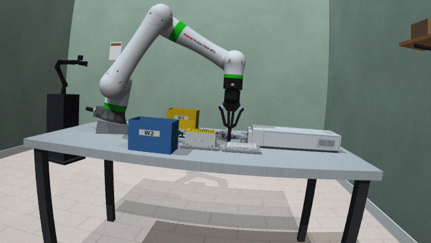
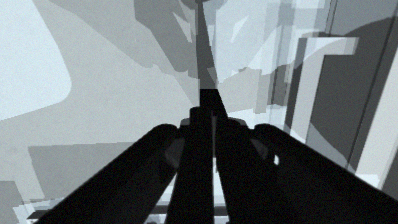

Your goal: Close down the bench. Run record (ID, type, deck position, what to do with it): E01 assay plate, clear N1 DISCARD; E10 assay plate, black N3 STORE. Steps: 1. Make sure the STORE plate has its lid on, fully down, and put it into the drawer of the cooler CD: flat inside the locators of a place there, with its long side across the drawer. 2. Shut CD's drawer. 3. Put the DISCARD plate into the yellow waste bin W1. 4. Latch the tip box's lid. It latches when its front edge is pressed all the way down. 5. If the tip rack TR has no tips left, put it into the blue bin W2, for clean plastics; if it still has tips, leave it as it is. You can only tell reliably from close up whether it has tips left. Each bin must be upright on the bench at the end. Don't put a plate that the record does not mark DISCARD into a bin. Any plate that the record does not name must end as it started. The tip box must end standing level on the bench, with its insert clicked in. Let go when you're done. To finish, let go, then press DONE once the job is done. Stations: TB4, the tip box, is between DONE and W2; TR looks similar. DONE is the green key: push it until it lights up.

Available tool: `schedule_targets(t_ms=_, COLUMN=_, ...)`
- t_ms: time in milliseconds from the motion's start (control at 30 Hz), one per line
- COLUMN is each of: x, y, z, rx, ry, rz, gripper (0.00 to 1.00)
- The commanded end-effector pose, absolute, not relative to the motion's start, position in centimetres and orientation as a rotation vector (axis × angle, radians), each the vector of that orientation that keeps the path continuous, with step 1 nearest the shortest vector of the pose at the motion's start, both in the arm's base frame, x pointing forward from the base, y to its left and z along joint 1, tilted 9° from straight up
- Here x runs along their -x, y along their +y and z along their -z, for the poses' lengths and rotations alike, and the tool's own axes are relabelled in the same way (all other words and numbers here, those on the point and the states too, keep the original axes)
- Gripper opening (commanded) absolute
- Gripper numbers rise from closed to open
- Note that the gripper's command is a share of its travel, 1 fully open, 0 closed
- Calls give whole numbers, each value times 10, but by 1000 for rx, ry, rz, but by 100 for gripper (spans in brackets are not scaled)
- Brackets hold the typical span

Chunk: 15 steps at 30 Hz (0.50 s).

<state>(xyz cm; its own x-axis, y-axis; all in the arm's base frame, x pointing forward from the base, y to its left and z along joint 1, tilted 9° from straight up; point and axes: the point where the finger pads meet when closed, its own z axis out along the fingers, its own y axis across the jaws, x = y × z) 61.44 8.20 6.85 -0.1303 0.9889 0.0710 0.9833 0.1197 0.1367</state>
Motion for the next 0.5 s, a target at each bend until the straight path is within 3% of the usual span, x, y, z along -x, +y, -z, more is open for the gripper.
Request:
schedule_targets(t_ms=0, x=-611, y=81, z=-69, rx=-2045, ry=2321, rz=-235, gripper=10)
schedule_targets(t_ms=467, x=-604, y=81, z=-68, rx=-2045, ry=2321, rz=-235, gripper=10)
